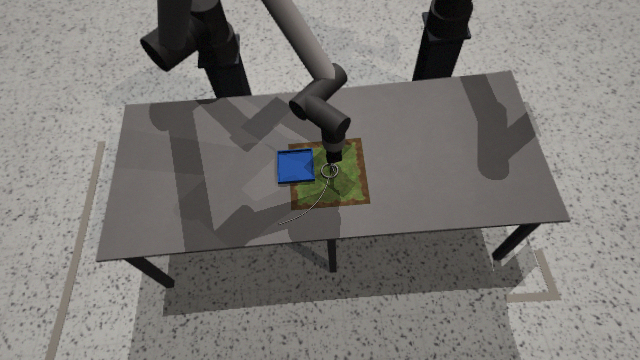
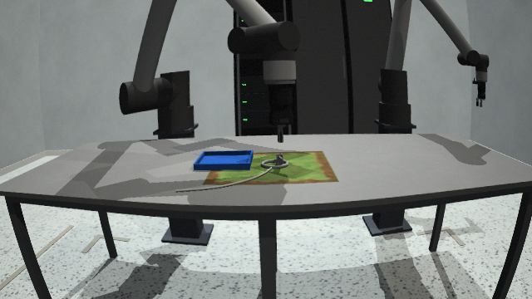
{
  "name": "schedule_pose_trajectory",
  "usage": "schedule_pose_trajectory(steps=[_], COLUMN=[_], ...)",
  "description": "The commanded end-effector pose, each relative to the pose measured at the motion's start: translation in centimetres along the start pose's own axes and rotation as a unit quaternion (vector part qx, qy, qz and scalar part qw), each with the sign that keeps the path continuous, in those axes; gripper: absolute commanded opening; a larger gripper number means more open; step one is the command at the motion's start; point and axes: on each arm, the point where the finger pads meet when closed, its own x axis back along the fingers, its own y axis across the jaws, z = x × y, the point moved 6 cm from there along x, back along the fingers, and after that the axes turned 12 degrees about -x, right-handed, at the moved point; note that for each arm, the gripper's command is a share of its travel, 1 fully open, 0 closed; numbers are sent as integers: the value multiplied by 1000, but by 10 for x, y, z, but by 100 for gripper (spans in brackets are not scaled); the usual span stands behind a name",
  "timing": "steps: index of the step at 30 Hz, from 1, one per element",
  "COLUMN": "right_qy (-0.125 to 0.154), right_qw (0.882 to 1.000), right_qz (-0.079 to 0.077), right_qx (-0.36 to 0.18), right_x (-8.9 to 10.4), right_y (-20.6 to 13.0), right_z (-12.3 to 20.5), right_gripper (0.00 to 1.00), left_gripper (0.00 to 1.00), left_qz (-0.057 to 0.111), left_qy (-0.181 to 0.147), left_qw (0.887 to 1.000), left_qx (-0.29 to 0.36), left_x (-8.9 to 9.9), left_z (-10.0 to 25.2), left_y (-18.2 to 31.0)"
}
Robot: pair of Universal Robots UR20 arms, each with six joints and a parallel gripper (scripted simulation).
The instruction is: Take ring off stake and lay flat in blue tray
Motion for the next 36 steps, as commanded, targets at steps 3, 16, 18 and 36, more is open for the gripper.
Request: schedule_pose_trajectory(steps=[3,16,18,36], right_qy=[-1,-1,-1,-1], right_qw=[1000,1000,1000,1000], right_qz=[0,0,0,0], right_qx=[-3,1,1,-3], right_x=[2,0,0,2], right_y=[-54,-55,-55,-64], right_z=[-16,-19,-19,-22], right_gripper=[0,33,33,33], left_gripper=[100,100,100,100], left_qz=[0,0,0,0], left_qy=[-3,-3,-3,-3], left_qw=[1000,1000,1000,1000], left_qx=[0,0,0,0], left_x=[3,3,3,3], left_z=[-3,-3,-3,-3], left_y=[1,1,1,1])
